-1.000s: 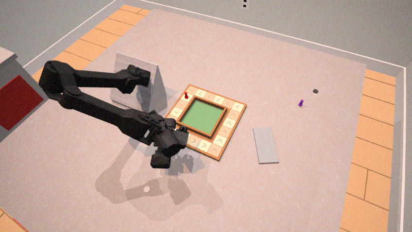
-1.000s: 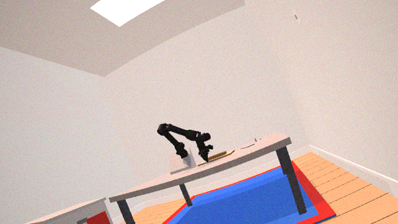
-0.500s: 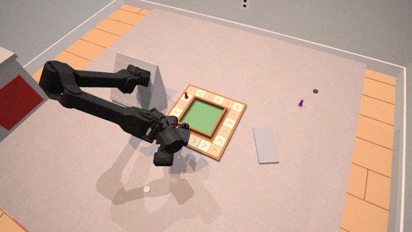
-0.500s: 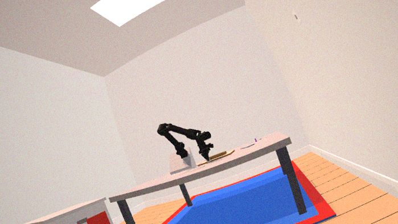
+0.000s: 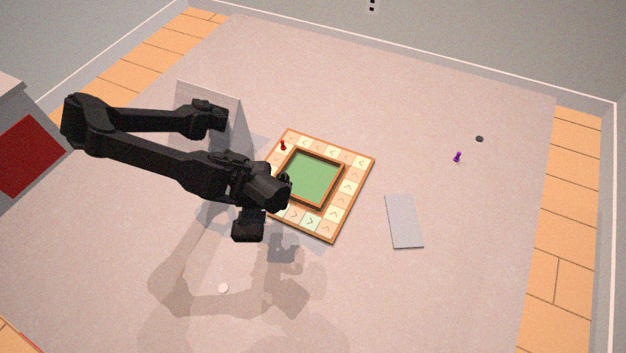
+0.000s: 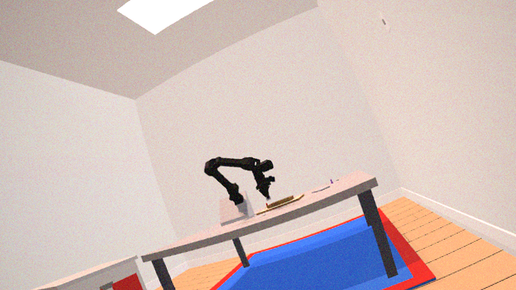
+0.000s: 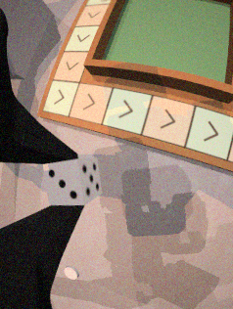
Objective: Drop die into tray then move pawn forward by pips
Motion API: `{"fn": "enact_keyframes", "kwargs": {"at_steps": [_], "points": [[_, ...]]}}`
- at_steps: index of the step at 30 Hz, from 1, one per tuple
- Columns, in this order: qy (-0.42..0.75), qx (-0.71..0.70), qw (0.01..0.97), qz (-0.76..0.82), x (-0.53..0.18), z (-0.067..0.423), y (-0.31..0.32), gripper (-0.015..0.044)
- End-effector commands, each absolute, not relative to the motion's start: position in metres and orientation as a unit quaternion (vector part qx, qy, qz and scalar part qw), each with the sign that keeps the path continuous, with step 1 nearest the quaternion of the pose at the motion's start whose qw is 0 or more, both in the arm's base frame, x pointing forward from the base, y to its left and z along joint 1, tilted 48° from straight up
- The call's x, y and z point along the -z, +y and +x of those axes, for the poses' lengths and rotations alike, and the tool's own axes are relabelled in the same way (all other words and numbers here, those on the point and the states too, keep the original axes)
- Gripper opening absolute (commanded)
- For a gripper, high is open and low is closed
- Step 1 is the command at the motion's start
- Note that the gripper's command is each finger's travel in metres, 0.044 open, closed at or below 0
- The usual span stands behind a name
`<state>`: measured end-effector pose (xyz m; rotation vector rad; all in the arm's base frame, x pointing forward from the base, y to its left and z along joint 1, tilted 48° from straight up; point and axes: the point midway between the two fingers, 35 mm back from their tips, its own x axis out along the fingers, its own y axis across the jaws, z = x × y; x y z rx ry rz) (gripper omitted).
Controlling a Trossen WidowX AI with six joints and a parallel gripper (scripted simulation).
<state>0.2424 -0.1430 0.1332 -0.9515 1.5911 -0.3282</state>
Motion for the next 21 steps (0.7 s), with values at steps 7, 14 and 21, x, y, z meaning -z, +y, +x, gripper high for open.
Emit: {"fn": "enact_keyframes", "kwargs": {"at_steps": [7,14,21], "points": [[0.688,0.152,0.577,-0.412,-0.171,0.237,-0.109,0.0000],[0.694,0.123,0.560,-0.435,-0.162,0.244,-0.100,0.0000],[0.703,0.038,0.509,-0.496,-0.128,0.262,-0.079,0.0000]]}}
